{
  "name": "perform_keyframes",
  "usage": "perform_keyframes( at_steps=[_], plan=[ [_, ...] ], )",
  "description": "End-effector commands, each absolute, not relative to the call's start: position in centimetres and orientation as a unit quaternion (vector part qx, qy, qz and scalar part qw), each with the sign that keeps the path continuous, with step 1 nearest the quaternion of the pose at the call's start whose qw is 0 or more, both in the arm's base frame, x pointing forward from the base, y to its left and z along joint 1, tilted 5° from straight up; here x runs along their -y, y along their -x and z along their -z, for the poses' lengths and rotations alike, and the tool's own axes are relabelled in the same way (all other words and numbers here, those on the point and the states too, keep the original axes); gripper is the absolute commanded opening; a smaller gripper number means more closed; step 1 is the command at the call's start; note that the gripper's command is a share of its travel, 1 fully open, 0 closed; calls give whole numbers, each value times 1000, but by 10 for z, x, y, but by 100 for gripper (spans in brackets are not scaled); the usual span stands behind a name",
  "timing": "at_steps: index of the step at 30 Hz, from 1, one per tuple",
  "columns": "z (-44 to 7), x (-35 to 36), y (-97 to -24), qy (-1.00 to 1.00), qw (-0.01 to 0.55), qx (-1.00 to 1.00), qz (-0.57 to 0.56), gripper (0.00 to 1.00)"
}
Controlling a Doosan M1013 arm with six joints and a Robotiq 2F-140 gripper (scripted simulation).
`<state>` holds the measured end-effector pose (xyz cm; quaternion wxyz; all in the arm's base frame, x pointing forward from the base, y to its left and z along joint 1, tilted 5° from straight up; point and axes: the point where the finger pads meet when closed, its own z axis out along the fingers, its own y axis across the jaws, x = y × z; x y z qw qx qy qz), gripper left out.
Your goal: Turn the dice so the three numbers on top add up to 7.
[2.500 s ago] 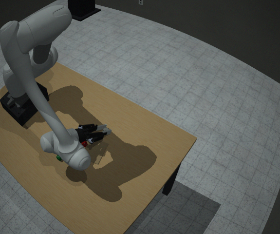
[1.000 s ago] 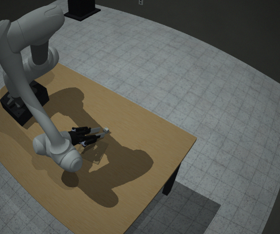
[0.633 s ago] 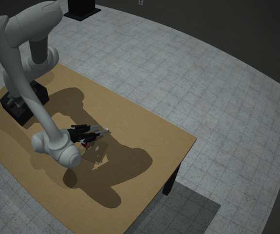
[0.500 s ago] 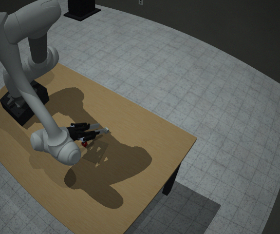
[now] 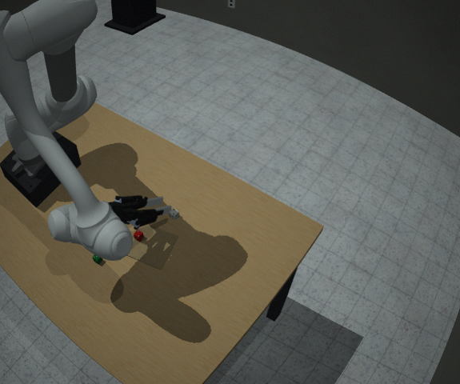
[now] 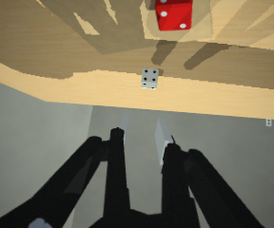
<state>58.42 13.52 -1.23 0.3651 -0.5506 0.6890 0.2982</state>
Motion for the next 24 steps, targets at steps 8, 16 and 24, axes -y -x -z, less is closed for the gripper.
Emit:
perform_keyframes(
  at_steps=[8,16,24],
  plan=[
    [-4,-159,-592,597,237,-744,-182,25],
    [-10,-173,-590,616,145,-764,-124,25],
    [-19,-189,-594,627,49,-776,-46,25]
  ],
)
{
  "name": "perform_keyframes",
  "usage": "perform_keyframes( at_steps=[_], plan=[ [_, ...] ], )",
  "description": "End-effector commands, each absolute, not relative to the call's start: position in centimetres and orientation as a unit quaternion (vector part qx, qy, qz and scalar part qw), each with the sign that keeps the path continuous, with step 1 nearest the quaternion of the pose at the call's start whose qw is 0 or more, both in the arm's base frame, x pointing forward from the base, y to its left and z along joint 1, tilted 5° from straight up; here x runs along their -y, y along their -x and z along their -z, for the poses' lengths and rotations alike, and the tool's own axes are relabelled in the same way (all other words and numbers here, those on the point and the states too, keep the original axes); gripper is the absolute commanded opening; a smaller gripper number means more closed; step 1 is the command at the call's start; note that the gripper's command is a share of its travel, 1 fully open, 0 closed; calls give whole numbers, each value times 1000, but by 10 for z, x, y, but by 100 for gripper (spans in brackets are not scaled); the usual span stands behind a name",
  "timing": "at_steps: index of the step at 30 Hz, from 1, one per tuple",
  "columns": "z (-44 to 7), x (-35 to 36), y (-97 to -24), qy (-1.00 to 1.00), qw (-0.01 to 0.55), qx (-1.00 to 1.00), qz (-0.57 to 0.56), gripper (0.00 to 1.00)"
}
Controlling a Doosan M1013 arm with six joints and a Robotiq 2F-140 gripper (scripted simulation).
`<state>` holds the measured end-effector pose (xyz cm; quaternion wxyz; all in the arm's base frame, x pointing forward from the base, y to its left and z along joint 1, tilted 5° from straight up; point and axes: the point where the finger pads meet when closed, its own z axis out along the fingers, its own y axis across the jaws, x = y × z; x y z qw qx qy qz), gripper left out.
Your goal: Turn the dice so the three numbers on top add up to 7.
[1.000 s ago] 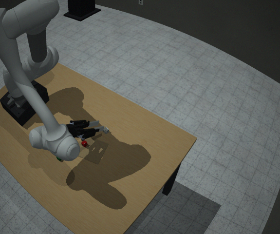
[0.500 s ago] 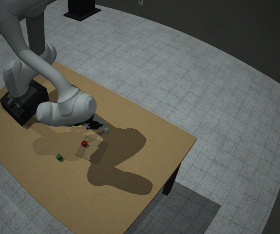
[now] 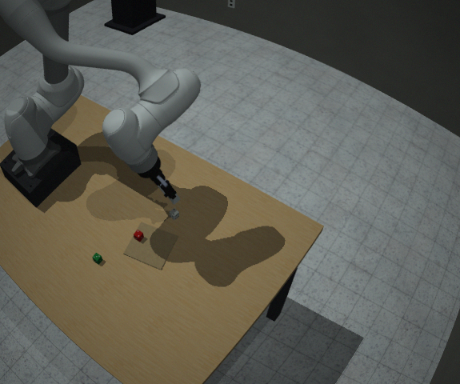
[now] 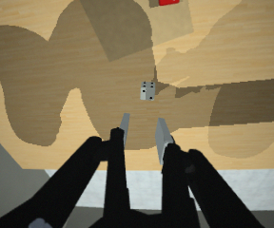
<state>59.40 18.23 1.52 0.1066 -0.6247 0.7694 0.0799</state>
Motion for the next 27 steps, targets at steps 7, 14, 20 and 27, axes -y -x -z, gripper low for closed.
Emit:
perform_keyframes(
  at_steps=[7,14,20,27],
  plan=[
    [-25,-198,-598,627,-9,-779,7,25],
    [-29,-200,-602,625,-29,-779,33,100],
    [-29,-200,-602,625,-29,-779,33,100],
    [-28,-200,-602,631,-29,-775,32,100]
  ],
)
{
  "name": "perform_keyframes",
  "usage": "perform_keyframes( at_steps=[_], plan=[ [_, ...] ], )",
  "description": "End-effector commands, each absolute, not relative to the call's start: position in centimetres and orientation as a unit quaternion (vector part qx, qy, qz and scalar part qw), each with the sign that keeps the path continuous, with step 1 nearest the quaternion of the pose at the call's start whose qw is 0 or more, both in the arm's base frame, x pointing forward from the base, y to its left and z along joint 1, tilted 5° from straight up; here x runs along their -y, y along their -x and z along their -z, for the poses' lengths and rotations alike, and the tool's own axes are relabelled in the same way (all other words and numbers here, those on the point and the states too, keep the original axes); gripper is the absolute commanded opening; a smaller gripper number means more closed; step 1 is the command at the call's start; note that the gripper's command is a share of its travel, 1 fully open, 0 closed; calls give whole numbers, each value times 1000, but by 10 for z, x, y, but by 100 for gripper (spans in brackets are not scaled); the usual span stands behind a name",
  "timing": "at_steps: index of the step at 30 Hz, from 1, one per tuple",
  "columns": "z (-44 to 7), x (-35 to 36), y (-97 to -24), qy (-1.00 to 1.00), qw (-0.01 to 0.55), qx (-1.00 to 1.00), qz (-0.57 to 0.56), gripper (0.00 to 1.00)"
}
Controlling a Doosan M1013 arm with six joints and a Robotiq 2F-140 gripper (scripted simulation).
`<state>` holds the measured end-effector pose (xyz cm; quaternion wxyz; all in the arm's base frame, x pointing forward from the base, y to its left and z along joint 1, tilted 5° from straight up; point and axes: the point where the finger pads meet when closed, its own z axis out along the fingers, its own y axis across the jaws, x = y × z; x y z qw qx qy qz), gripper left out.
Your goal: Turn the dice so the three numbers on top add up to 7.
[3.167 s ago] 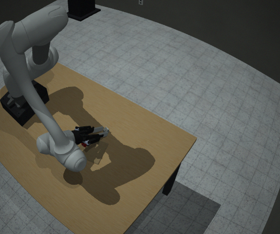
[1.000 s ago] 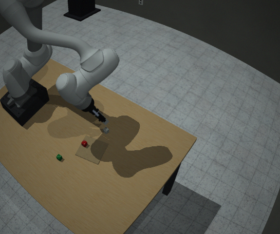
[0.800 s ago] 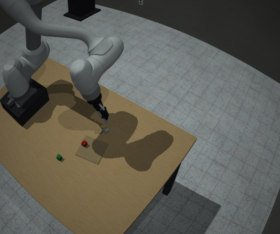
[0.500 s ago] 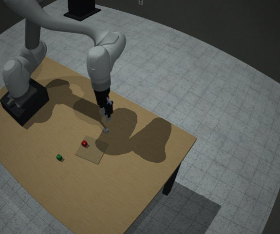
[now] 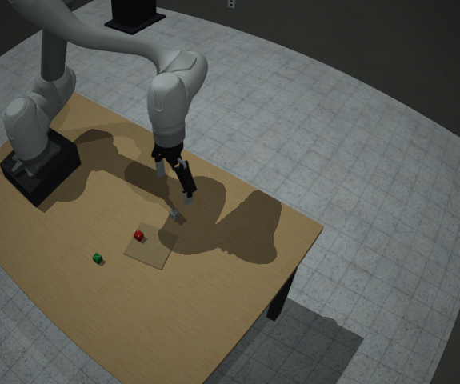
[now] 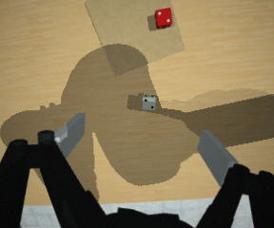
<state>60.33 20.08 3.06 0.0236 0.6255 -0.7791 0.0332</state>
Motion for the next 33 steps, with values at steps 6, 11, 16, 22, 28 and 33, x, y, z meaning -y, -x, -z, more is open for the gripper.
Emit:
perform_keyframes(
  at_steps=[6,11,16,22,28,33],
  plan=[
    [-23,-200,-600,-724,34,689,-27,100],
    [-19,-199,-600,-780,36,625,-23,100],
    [-15,-198,-599,-836,39,547,-18,100],
    [-10,-198,-598,-888,40,457,-13,100],
    [-4,-197,-596,-946,42,321,-5,100],
    [-1,-196,-595,-969,42,244,-1,100]
  ],
)
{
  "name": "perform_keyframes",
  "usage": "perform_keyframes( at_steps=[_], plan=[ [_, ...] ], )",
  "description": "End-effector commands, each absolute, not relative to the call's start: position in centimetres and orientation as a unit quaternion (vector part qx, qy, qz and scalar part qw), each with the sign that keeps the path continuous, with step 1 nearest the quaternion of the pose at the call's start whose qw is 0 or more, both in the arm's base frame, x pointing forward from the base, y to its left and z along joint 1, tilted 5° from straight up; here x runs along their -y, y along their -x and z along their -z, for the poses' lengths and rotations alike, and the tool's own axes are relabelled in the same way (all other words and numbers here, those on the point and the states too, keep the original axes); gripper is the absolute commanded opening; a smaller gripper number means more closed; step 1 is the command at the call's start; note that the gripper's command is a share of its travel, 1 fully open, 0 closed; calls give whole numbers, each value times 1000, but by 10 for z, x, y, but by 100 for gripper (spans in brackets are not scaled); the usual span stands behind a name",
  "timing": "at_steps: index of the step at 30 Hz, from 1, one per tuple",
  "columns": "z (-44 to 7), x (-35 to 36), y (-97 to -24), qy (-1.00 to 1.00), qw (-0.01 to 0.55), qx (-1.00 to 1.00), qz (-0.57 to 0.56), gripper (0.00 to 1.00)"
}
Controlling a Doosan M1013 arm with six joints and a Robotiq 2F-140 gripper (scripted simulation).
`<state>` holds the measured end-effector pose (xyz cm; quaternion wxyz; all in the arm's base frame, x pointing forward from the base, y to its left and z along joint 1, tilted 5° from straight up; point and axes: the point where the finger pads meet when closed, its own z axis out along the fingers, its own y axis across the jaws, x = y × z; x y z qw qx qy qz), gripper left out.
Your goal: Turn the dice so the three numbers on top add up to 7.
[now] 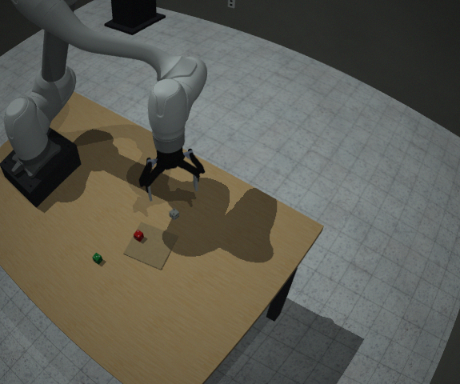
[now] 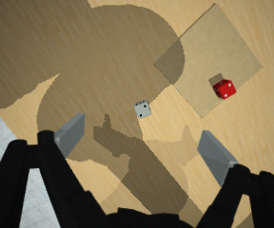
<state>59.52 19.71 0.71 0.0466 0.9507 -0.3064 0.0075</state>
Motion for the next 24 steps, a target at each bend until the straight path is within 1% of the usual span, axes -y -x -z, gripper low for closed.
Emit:
perform_keyframes(
  at_steps=[1,9,15,16,24],
  plan=[
    [0,-196,-595,-972,42,229,0,100],
    [7,-195,-593,-997,41,71,9,100],
    [8,-195,-593,-998,41,55,10,100],
    [8,-195,-593,-998,41,55,10,25],
    [8,-195,-593,-998,41,55,10,25]
  ],
)
